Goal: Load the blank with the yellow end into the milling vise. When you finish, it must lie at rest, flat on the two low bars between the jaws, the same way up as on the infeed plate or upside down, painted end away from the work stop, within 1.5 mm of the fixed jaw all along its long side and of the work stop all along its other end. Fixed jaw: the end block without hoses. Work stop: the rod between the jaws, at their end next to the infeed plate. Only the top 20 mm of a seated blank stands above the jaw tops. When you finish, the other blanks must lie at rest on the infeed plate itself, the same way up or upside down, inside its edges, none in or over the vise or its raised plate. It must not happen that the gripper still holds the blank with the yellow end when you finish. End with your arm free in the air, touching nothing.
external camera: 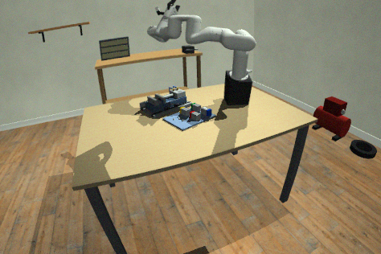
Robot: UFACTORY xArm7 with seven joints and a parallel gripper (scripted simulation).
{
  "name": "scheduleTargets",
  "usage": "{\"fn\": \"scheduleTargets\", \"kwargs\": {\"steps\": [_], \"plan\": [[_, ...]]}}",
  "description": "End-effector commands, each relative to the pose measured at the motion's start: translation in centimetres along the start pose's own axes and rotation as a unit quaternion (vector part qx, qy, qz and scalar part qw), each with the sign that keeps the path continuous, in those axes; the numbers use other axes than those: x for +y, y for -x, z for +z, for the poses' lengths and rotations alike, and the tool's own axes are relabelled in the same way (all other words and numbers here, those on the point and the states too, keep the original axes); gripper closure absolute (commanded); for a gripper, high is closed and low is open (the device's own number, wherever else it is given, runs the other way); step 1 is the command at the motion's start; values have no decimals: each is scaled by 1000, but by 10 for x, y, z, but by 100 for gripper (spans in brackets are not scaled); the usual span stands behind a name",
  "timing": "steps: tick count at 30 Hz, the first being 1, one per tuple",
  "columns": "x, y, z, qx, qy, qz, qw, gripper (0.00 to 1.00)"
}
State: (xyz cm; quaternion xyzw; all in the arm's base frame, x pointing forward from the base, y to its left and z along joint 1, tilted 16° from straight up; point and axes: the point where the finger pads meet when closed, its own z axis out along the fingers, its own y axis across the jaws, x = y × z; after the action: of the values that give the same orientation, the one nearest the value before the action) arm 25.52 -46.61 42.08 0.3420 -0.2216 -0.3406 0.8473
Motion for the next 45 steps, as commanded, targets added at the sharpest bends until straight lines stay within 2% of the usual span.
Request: {"fn": "scheduleTargets", "kwargs": {"steps": [1,8,15,25,32,42,45], "plan": [[4,6,-7,-9,-30,1,1000,0],[8,22,-27,-30,-107,-4,994,0],[8,22,-27,-30,-107,-4,994,0],[15,44,-55,-59,-214,-11,975,0],[15,44,-55,-59,-214,-11,975,0],[21,66,-83,-87,-318,-18,944,0],[21,66,-83,-87,-318,-18,944,0]]}}
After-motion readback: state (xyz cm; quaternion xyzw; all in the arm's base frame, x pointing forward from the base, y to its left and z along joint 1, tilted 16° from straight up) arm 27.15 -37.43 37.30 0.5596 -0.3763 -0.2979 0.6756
